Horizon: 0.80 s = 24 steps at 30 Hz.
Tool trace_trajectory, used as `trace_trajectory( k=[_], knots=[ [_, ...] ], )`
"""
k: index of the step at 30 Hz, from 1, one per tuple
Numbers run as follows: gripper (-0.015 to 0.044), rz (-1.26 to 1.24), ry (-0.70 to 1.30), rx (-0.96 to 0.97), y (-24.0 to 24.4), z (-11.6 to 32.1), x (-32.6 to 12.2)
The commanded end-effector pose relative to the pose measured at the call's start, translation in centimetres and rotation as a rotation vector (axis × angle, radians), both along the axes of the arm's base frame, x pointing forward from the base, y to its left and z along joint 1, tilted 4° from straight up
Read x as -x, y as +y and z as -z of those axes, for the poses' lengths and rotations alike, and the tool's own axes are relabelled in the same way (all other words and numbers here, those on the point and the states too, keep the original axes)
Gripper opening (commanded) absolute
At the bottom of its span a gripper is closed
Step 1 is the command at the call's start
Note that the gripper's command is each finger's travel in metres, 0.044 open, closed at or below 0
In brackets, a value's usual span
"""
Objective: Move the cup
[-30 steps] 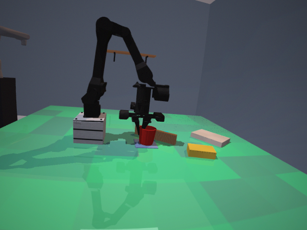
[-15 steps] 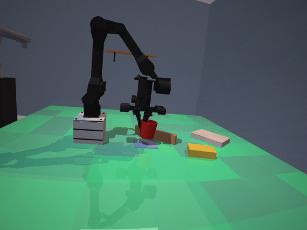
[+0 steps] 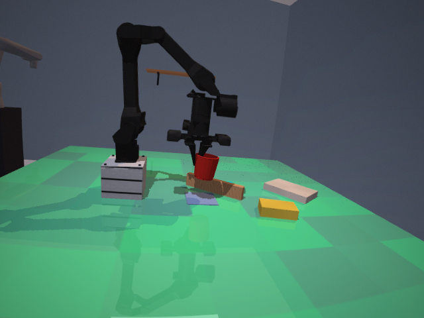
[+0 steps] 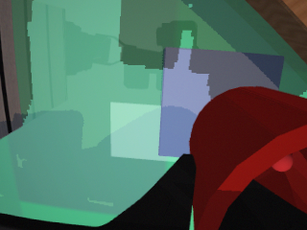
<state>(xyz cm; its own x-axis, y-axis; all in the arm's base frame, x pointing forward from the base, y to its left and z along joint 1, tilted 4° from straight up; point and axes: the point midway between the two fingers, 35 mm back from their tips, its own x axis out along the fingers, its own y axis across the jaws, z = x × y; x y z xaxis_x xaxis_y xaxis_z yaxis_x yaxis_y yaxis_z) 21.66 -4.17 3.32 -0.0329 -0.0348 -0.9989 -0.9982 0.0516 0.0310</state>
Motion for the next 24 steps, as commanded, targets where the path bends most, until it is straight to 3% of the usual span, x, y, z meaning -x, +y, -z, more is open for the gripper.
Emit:
trace_trajectory(
  k=[1,24],
  knots=[
    [0.0000,0.004,0.000,0.005,0.03,-0.25,-0.01],
    [0.0000,0.001,0.000,0.001,0.77,-0.04,-0.66]
  ],
)
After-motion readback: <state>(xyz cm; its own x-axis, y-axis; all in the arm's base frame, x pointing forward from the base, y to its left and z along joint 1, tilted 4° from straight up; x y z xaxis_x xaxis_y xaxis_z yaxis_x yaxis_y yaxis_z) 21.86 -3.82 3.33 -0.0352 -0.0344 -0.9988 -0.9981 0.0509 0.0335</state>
